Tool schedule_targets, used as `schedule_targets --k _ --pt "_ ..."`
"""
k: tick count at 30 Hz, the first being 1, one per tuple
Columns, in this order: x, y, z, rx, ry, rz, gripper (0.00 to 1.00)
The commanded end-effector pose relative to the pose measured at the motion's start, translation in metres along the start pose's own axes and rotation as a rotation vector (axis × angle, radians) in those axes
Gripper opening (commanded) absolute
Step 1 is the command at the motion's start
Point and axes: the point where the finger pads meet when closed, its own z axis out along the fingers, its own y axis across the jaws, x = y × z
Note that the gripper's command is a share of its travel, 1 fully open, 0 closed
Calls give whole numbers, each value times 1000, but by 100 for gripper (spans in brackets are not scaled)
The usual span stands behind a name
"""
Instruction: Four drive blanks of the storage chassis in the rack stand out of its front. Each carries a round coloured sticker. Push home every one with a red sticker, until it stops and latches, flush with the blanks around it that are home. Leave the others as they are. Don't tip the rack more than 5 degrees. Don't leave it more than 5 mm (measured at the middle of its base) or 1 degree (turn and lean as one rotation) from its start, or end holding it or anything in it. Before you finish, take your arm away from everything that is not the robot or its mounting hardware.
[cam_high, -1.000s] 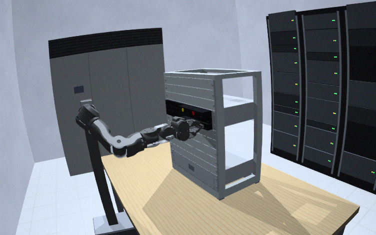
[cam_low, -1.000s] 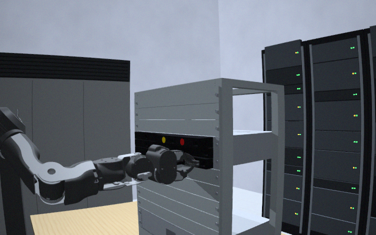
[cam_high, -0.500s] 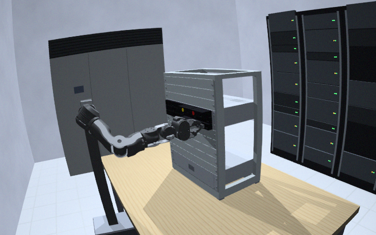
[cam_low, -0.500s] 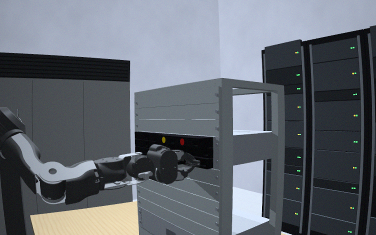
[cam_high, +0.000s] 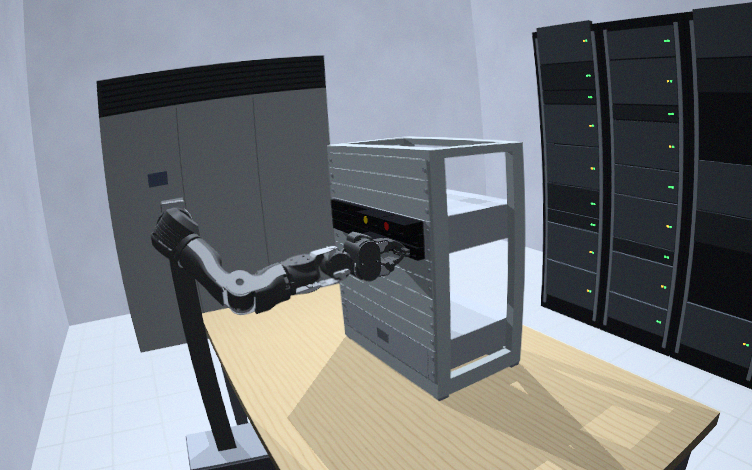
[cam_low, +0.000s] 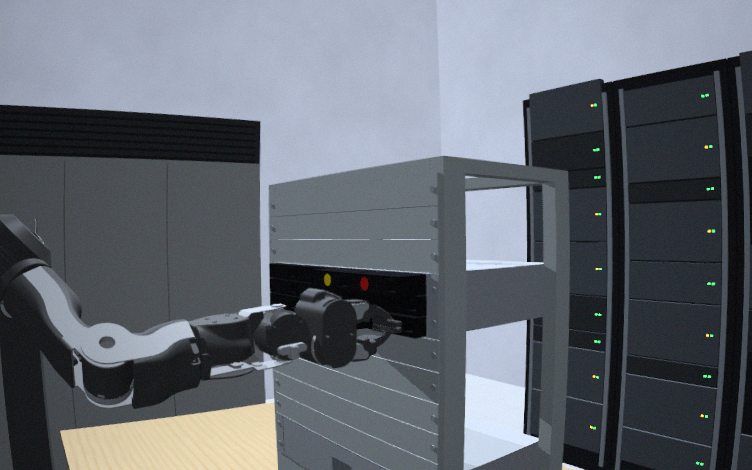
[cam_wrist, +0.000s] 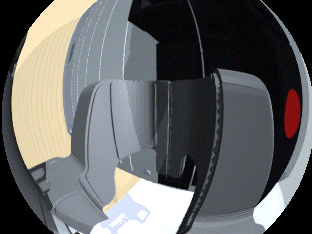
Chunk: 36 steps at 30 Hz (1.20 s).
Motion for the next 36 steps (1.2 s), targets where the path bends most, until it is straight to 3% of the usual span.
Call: schedule_targets --k 1,36 --pt "7 12 3 -34 21 3 0" --pt "9 14 6 -39 22 3 0"
